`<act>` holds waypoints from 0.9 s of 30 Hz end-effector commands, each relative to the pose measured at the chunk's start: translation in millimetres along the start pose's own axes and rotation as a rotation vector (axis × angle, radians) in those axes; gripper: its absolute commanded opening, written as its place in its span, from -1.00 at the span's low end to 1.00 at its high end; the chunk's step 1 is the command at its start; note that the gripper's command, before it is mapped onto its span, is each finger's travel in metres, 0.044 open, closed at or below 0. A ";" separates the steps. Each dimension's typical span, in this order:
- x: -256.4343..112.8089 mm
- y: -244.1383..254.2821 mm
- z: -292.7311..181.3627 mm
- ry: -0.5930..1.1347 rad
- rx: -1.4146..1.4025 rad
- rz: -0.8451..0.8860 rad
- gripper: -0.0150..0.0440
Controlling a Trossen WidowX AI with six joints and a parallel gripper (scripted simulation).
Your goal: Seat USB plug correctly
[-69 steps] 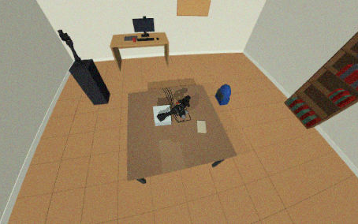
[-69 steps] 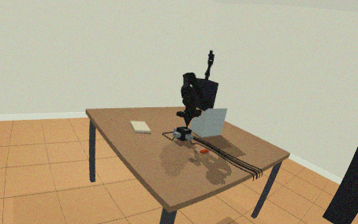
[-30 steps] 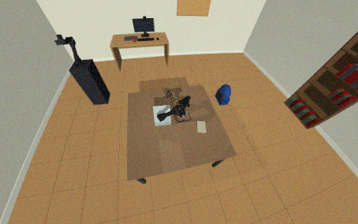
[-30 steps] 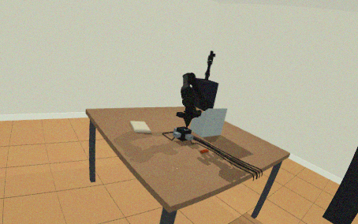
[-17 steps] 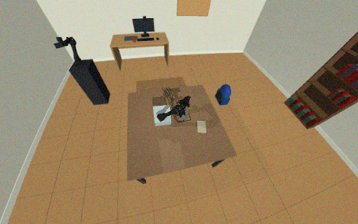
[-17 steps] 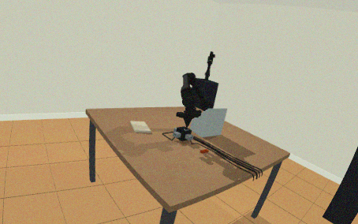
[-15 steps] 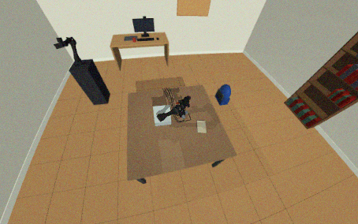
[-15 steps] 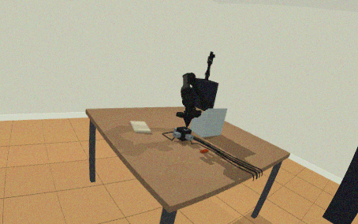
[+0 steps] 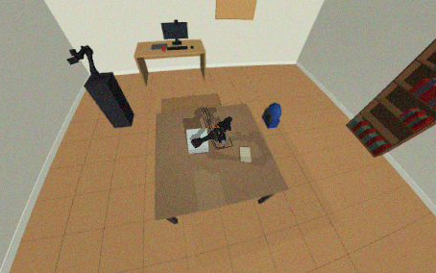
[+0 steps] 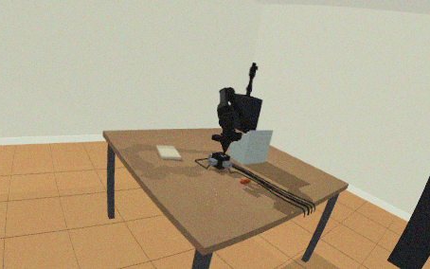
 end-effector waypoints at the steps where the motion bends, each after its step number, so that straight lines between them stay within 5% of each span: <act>1: 2.2 -0.3 -0.6 0.005 -0.005 0.000 -0.49; 23: 2.2 -0.3 -0.6 0.005 -0.005 0.000 -0.49; 27: -0.4 0.2 1.0 -0.003 -0.002 -0.001 -0.17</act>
Point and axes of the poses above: the point midway between the two fingers, 35 mm back from their tips, its own x axis out along the fingers, its own y axis across the jaws, z = x × y, the point moved 3 cm from there along -x, back along the fingers, and after that the axes turned 15 degrees about x, right-handed, at the moved point
